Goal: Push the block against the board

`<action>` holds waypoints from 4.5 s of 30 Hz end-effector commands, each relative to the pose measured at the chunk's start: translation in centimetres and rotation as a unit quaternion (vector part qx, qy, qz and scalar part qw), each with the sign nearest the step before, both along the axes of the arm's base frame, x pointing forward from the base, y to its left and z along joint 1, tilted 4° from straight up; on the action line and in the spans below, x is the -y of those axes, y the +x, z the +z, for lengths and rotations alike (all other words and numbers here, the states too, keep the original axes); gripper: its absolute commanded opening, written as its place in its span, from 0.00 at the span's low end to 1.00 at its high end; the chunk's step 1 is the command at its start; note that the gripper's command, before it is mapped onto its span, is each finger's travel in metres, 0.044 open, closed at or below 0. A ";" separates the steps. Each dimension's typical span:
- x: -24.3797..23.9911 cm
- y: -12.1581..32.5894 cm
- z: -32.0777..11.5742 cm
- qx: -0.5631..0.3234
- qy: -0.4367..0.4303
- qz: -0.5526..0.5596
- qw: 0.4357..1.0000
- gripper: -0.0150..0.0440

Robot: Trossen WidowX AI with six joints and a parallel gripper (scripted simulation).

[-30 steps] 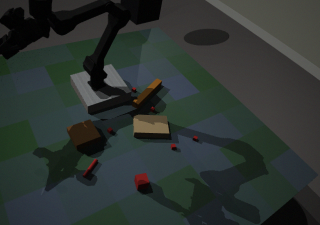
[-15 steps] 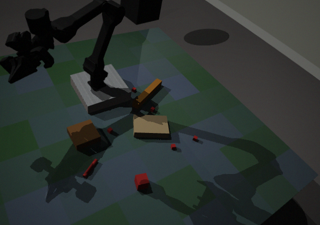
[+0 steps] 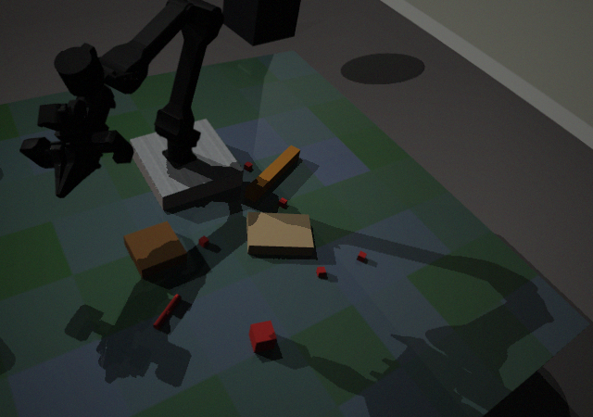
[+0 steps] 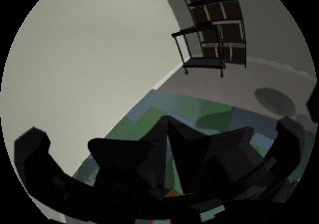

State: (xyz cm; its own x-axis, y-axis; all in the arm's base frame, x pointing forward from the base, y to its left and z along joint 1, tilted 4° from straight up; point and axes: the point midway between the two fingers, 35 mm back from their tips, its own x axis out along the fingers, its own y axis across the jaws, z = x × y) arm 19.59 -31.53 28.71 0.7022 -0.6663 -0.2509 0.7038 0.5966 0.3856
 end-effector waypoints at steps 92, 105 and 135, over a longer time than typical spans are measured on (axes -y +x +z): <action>-26.6 6.2 -28.0 -0.589 -0.206 0.662 0.416 0.25; -25.2 5.4 -28.0 -0.590 -0.206 0.662 0.415 0.25; -22.1 3.2 -28.0 -0.591 -0.206 0.661 0.414 0.25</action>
State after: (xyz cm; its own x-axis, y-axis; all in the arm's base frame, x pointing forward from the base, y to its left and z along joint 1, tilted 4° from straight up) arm 23.19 -9.26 0.74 0.0692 -0.0563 -0.9960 -0.7878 0.6094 -0.0892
